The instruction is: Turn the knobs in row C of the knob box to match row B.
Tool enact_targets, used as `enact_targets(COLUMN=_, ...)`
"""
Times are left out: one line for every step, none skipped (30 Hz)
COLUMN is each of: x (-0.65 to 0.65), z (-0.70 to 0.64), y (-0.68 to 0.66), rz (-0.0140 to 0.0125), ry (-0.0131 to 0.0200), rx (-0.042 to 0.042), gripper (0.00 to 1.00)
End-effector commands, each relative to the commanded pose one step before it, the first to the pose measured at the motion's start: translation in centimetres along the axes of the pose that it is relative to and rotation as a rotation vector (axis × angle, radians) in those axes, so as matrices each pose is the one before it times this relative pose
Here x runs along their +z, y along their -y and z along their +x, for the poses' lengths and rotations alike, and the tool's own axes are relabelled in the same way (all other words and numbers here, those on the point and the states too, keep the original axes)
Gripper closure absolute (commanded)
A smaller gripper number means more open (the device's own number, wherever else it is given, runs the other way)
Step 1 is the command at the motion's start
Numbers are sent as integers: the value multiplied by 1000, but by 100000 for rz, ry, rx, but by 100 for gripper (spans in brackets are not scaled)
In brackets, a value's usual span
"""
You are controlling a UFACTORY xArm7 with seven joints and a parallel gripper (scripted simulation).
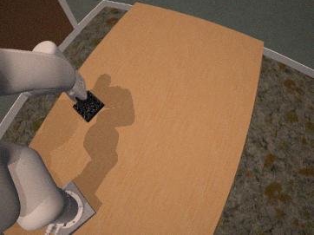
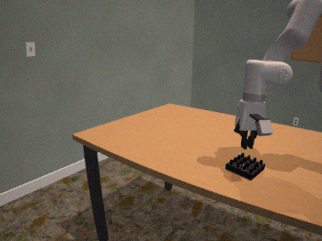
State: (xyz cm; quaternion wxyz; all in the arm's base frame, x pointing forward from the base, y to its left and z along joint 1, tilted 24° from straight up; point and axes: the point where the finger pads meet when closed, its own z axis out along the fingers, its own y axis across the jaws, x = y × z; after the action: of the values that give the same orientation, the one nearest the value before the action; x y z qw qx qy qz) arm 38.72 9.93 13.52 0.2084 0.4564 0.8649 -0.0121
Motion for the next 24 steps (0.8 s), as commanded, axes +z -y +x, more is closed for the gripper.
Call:
enact_targets(x=-305, z=-77, y=-113, rz=207, ry=1070, rx=15557, gripper=81)
enact_targets(x=-42, z=-6, y=3, rz=11, ry=7, rx=3244, gripper=81)
enact_targets(x=-40, z=-5, y=3, rz=9, ry=4, rx=3244, gripper=81)
enact_targets(x=-39, z=-3, y=3, rz=8, ry=0, rx=3244, gripper=81)
enact_targets(x=0, z=0, y=0, rz=0, ry=0, rx=0, gripper=81)
enact_targets(x=0, z=0, y=0, rz=0, ry=0, rx=0, gripper=81)
enact_targets(x=-108, z=0, y=9, rz=13, ry=-18, rx=9450, gripper=81)
enact_targets(x=-24, z=2, y=3, rz=2, ry=-9, rx=2273, gripper=81)
enact_targets(x=-24, z=2, y=3, rz=1, ry=-10, rx=2276, gripper=81)
enact_targets(x=-31, z=4, y=4, rz=1, ry=-17, rx=3064, gripper=81)
enact_targets(x=-33, z=6, y=5, rz=1, ry=-22, rx=3360, gripper=81)
enact_targets(x=-31, z=7, y=6, rz=0, ry=-26, rx=3328, gripper=81)
enact_targets(x=-29, z=8, y=6, rz=0, ry=-29, rx=3257, gripper=81)
enact_targets(x=-28, z=10, y=7, rz=0, ry=-32, rx=3236, gripper=81)
enact_targets(x=-27, z=11, y=8, rz=0, ry=-36, rx=3242, gripper=81)
enact_targets(x=-26, z=12, y=9, rz=1, ry=-40, rx=3248, gripper=81)
enact_targets(x=-24, z=13, y=10, rz=1, ry=-43, rx=3250, gripper=81)
enact_targets(x=-23, z=14, y=11, rz=2, ry=-47, rx=3249, gripper=81)
enact_targets(x=-22, z=15, y=12, rz=3, ry=-51, rx=3249, gripper=81)
enact_targets(x=-20, z=16, y=13, rz=4, ry=-54, rx=3250, gripper=81)
enact_targets(x=-19, z=16, y=14, rz=5, ry=-58, rx=3250, gripper=81)
enact_targets(x=0, z=0, y=0, rz=0, ry=0, rx=0, gripper=81)
enact_targets(x=0, z=0, y=0, rz=0, ry=0, rx=0, gripper=81)
enact_targets(x=-44, z=48, y=42, rz=22, ry=-171, rx=8662, gripper=81)
